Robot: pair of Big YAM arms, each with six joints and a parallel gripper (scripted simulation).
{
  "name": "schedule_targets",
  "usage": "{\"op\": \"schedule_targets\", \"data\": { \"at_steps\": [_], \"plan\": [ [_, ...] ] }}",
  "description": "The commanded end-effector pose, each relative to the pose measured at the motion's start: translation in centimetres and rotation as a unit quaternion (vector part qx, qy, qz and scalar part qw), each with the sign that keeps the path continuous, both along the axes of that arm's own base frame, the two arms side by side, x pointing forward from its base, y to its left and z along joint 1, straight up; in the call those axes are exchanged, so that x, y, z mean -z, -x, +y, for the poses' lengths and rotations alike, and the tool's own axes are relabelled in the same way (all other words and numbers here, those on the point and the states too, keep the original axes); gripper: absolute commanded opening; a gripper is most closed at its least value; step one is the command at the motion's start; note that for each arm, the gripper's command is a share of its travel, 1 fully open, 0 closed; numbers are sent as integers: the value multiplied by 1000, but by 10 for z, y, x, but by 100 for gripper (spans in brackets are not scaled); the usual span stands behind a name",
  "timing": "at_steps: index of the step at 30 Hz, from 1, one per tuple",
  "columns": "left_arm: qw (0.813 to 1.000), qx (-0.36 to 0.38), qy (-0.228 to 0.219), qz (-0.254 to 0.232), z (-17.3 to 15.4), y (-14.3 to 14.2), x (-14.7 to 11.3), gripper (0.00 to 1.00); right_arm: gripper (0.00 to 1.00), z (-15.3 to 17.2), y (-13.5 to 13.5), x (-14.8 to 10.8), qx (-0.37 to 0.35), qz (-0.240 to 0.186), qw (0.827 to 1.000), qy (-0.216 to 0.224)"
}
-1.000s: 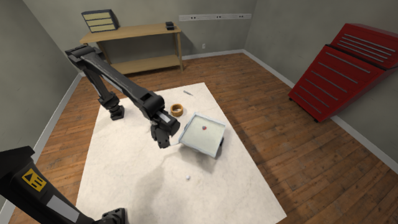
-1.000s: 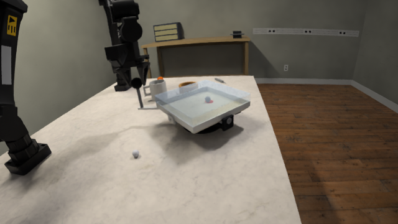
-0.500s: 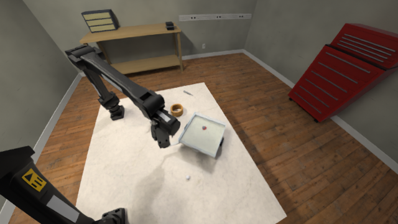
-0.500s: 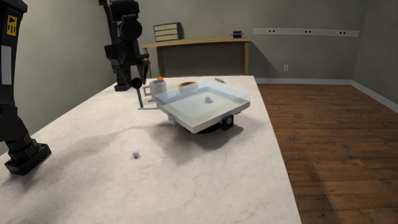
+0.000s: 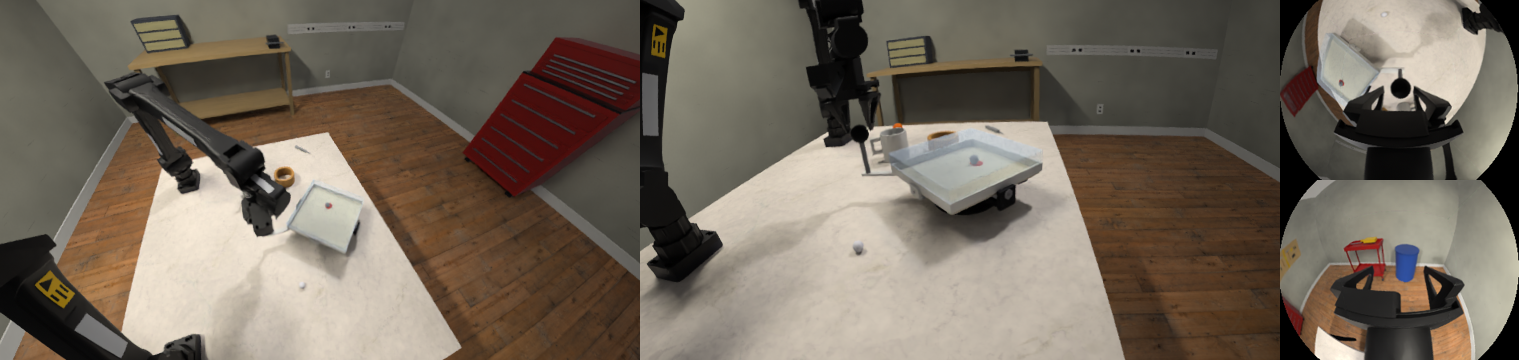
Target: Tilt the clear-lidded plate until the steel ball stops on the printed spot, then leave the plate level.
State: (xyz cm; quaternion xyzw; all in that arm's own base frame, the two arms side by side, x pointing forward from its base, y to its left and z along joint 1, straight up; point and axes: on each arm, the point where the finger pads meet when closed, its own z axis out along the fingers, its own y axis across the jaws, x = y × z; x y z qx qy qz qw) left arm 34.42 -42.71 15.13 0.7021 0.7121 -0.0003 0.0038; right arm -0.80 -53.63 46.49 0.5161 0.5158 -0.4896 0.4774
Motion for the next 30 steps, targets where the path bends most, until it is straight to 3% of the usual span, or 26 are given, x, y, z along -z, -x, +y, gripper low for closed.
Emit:
{"op": "schedule_targets", "data": {
  "at_steps": [1, 16, 19, 22, 30],
  "plan": [
    [999, 2, 28, -21, -12, -3, -41, 57, 100, -8, 7, -36, 7, -6, 999, 32],
    [999, 2, 28, -22, -11, -2, -67, 57, 100, -8, 7, -36, 7, -6, 999, 32],
    [1000, 2, 17, -13, -5, 3, -57, 57, 100, -8, 7, -36, 7, -6, 999, 32],
    [999, 2, 28, -22, -11, -2, -71, 57, 100, -8, 7, -36, 7, -6, 999, 32],
    [999, 2, 28, -22, -10, -1, -75, 57, 100, -8, 7, -36, 7, -6, 999, 32]
  ]
}}
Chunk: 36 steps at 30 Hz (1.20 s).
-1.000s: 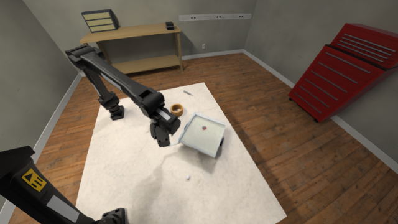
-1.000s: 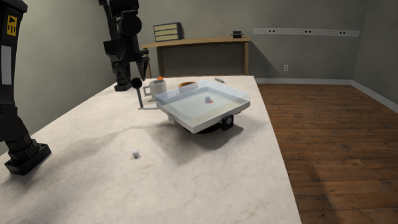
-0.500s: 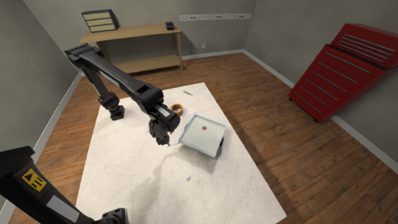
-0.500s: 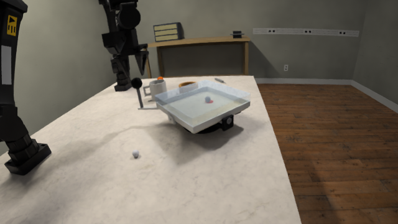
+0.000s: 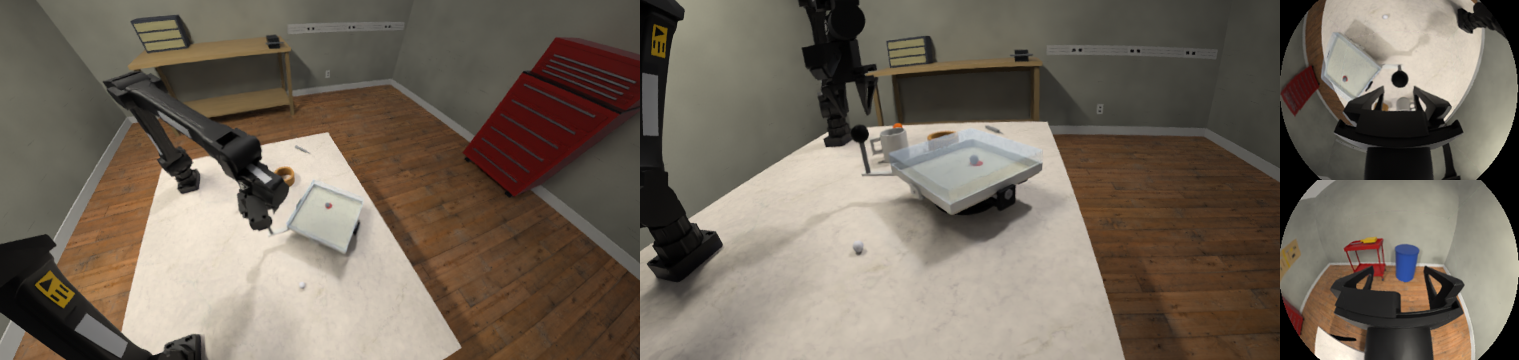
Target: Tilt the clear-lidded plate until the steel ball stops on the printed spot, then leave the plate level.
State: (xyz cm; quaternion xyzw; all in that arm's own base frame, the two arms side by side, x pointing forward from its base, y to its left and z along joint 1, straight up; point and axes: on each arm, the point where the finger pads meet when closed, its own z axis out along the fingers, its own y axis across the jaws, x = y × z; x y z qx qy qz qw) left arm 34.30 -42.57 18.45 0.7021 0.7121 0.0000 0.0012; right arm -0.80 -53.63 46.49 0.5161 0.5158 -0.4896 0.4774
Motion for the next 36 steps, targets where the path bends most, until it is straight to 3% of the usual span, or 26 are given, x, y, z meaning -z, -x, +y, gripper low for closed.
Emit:
{"op": "schedule_targets", "data": {
  "at_steps": [1, 8, 9, 36],
  "plan": [
    [999, 2, 29, -23, -11, -2, -41, 57, 100, -8, 7, -36, 7, -6, 999, 32],
    [999, 2, 26, -20, -9, -1, -38, 57, 100, -8, 7, -36, 7, -6, 999, 32],
    [999, 2, 26, -20, -9, -1, -38, 100, 100, -8, 7, -36, 7, -6, 999, 32],
    [999, 2, 26, -20, -9, -1, -38, 100, 100, -8, 7, -36, 7, -6, 999, 32]
  ]
}}
